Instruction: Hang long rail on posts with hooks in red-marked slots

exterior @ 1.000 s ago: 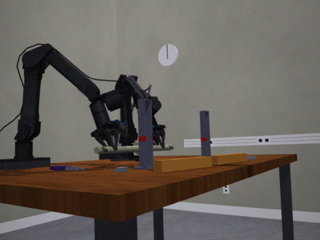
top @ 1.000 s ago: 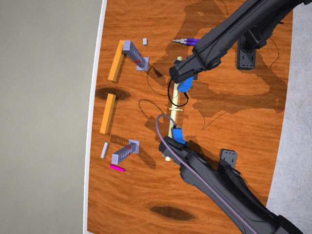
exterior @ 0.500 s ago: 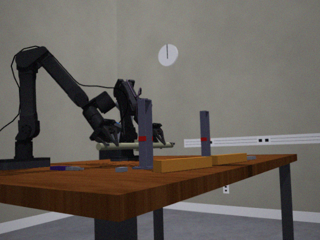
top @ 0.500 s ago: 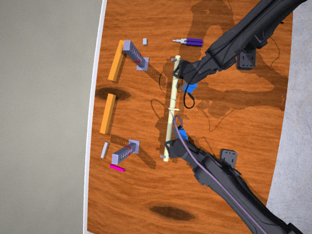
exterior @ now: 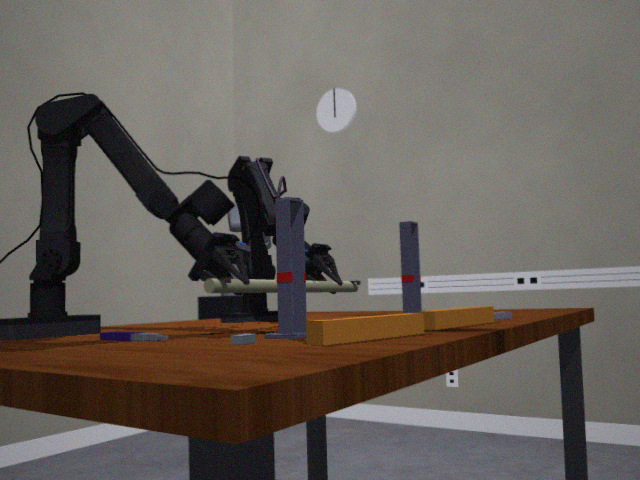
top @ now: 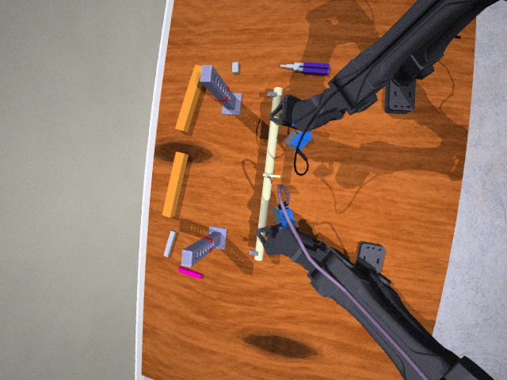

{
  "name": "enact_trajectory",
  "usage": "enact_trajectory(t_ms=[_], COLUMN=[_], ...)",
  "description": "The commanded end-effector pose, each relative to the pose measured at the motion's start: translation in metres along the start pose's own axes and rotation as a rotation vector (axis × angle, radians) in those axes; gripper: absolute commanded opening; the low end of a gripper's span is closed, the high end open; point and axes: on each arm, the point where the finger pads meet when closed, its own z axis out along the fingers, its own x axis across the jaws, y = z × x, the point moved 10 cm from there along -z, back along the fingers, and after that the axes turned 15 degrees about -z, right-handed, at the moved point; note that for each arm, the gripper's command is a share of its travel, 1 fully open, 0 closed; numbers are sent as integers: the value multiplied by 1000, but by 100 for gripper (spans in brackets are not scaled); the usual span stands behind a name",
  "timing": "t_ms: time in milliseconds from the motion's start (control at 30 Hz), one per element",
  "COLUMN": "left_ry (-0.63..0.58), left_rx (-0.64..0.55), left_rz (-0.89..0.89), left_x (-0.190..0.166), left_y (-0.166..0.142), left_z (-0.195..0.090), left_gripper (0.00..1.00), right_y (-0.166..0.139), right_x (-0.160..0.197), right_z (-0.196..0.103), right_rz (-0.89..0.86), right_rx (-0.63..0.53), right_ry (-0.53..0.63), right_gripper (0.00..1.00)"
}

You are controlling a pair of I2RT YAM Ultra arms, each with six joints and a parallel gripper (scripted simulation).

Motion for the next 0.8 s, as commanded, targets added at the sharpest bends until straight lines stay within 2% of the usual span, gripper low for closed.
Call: enact_trajectory(t_ms=[0,767], left_ry=[91,78], left_rx=[-11,-6], left_rz=[-9,-5], left_x=[30,79], left_y=[9,21], left_z=[8,57], left_gripper=[19,19], right_y=[-5,-18], right_x=[-30,-77], right_z=[9,59], right_rz=[25,27], right_rx=[24,17], right_ry=[-82,-64], right_gripper=[18,18])
